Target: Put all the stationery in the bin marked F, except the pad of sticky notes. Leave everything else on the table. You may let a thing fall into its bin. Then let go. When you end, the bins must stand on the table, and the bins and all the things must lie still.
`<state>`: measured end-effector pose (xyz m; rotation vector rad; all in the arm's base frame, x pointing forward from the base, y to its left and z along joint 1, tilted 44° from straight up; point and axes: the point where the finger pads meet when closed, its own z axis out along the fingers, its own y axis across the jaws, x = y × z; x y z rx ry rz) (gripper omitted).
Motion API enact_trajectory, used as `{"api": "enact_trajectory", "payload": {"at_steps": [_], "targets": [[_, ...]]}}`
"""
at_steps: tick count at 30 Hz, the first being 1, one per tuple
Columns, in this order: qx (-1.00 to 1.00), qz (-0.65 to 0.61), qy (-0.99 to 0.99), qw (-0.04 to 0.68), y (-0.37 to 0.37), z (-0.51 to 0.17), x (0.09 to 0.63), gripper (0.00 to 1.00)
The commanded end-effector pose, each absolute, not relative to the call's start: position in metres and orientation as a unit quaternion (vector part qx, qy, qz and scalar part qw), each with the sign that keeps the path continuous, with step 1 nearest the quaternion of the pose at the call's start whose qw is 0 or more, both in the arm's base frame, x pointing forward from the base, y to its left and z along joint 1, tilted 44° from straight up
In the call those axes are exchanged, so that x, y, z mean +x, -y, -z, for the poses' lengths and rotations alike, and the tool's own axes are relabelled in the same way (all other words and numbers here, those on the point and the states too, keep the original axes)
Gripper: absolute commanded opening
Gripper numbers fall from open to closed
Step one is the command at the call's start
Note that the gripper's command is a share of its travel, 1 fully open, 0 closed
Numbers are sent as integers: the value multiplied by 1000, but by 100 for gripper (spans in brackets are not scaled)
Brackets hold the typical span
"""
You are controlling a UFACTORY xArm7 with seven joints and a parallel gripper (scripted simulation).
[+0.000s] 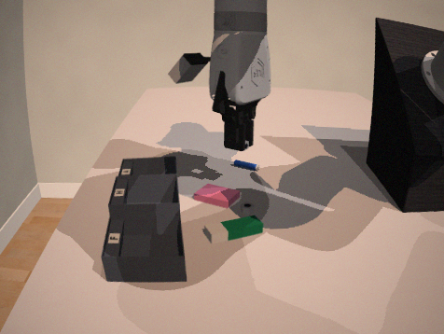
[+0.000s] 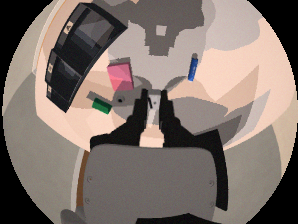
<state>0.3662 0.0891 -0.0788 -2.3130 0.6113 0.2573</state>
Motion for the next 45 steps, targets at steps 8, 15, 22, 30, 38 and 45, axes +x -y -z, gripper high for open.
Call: {"api": "enact_trajectory", "payload": {"at_steps": [8,15,22,30,38,45], "targets": [[-897,-99,-237,359,-86,75,367,0],[-897,-99,-237,359,-81,71,367,0],[-897,-99,-237,359,-89,63,371,0],[-897,-99,-237,359,-117,36,388,0],[-897,-99,-237,360,-150,6,406,0],[-897,-99,-237,360,-170,-13,418,0]]}}
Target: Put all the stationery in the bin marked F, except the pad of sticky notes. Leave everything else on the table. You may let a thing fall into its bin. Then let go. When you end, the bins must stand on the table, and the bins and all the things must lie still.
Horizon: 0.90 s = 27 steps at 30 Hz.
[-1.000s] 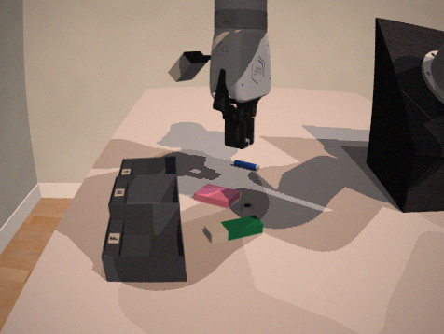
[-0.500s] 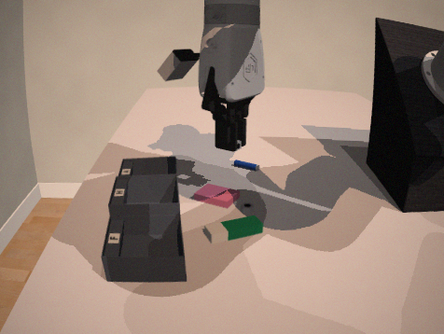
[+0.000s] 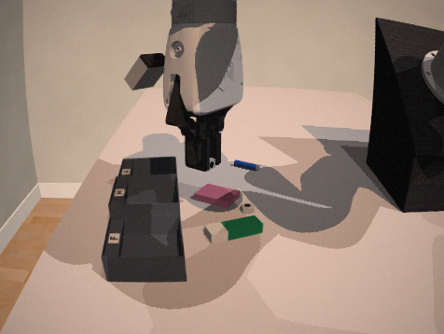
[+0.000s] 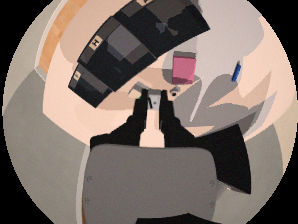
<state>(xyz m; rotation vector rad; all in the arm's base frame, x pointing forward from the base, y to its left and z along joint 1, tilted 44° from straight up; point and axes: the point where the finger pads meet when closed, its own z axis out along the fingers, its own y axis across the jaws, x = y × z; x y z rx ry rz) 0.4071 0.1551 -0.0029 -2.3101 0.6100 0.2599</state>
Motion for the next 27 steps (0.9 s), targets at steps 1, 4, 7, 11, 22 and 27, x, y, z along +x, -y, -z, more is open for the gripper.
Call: {"api": "enact_trajectory", "payload": {"at_steps": [1,4,7,11,22,27], "targets": [[-897,-99,-237,360,-174,-17,420,0],[-897,-99,-237,360,-177,-21,422,0],[-877,-126,-304,351,-189,-32,429,0],[-867,-136,-330,348,-201,-44,436,0],[-809,-183,-449,333,-230,-72,453,0],[-778,-203,-499,321,-232,-73,454,0]]}}
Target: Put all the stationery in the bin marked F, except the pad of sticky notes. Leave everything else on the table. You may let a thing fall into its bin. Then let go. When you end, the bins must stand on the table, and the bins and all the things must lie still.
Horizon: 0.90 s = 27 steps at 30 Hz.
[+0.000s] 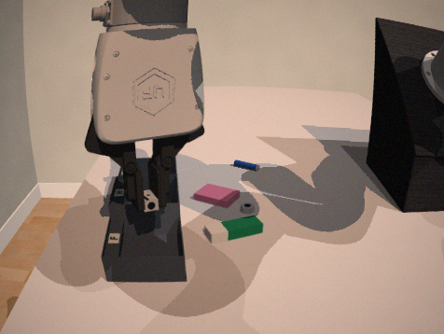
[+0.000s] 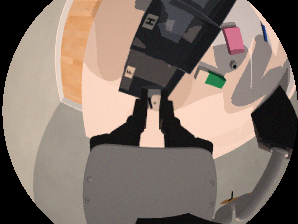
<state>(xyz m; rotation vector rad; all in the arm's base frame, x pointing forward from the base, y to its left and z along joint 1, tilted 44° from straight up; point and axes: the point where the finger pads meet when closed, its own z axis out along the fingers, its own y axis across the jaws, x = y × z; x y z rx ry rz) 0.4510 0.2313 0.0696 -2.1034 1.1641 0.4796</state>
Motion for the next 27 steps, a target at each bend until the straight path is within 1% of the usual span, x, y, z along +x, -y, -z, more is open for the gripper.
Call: {"api": "enact_trajectory", "payload": {"at_steps": [1,10,27], "targets": [[-778,-203,-499,321,-232,-73,454,0],[-718,-239,-588,287,-231,-72,454,0],[-718,-239,-588,287,-231,-72,454,0]]}}
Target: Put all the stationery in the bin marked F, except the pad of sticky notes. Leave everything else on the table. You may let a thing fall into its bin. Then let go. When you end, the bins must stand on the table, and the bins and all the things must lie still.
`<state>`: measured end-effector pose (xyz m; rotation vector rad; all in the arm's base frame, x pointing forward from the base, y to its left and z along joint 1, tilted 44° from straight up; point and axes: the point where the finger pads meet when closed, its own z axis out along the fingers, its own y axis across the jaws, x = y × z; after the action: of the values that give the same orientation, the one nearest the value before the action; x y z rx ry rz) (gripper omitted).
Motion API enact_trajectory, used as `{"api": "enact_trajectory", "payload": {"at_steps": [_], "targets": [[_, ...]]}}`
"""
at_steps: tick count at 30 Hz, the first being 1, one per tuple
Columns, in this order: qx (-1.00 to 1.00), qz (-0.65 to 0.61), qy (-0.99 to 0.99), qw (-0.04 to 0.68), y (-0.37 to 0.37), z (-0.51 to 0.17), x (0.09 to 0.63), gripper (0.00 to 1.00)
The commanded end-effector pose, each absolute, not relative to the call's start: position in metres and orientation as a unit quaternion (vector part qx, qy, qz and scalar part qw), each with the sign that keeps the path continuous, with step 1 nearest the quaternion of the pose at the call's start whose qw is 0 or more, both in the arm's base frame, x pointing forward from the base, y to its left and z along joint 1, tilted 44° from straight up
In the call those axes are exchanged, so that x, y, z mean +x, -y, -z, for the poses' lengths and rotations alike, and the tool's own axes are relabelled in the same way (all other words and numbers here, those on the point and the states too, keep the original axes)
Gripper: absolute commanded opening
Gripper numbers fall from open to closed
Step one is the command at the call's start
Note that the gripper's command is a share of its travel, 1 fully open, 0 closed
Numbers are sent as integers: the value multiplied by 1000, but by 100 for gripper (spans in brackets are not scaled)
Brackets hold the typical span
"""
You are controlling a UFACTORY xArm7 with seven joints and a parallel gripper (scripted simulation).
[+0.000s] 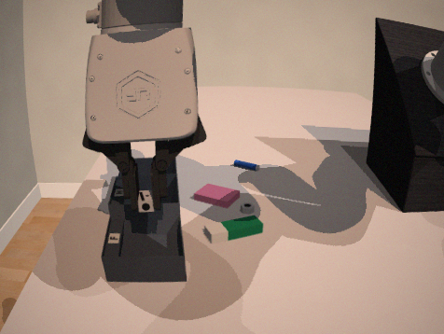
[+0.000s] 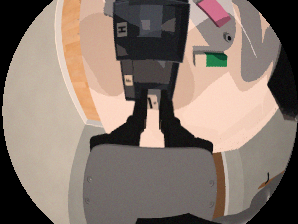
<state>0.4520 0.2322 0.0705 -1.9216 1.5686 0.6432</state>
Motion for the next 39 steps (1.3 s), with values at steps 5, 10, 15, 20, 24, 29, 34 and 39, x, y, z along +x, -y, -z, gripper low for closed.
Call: {"api": "enact_trajectory", "payload": {"at_steps": [5,10,15,20,24,29,34,39], "targets": [[-718,-239,-588,287,-238,-65,453,0],[-718,-239,-588,287,-242,-60,453,0],[-718,-239,-588,287,-249,-53,453,0],[-718,-239,-588,287,-256,-46,453,0],[-718,-239,-588,287,-261,-40,453,0],[-718,-239,-588,287,-265,-36,453,0],[-718,-239,-588,287,-266,-35,453,0],[-718,-239,-588,287,-266,-35,453,0]]}}
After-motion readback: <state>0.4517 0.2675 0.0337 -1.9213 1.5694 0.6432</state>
